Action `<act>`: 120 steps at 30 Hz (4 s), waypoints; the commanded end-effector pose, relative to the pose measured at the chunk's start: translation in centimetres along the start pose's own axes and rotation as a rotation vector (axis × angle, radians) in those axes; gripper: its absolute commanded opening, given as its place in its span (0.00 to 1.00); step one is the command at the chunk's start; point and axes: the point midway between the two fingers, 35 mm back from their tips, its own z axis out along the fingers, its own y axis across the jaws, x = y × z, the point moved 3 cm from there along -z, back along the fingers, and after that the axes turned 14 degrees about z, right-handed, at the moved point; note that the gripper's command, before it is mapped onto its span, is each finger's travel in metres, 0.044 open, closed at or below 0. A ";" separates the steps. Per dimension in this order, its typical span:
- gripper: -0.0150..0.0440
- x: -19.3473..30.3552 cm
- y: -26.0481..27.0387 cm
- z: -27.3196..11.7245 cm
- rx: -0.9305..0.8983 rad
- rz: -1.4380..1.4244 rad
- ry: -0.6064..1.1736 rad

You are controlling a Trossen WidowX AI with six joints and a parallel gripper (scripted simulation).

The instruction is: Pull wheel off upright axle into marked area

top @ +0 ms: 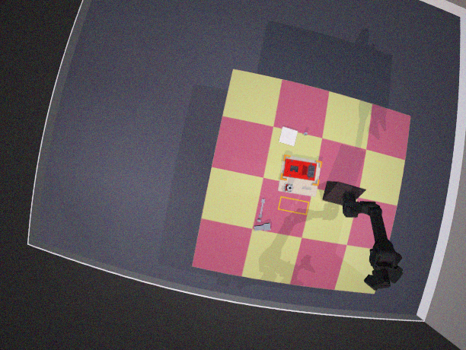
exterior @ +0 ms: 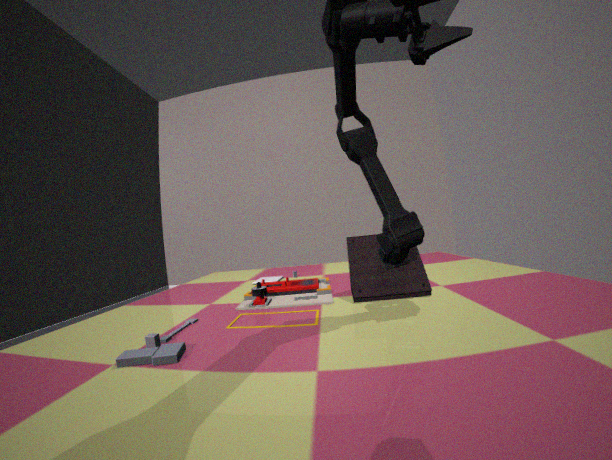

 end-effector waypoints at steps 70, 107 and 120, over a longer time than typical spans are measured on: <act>0.76 44.6 -19.1 -20.5 1.882 2.870 -0.569; 0.76 53.5 -8.6 -25.4 1.776 3.227 -1.583; 0.57 54.5 -9.0 -24.8 1.780 3.229 -1.563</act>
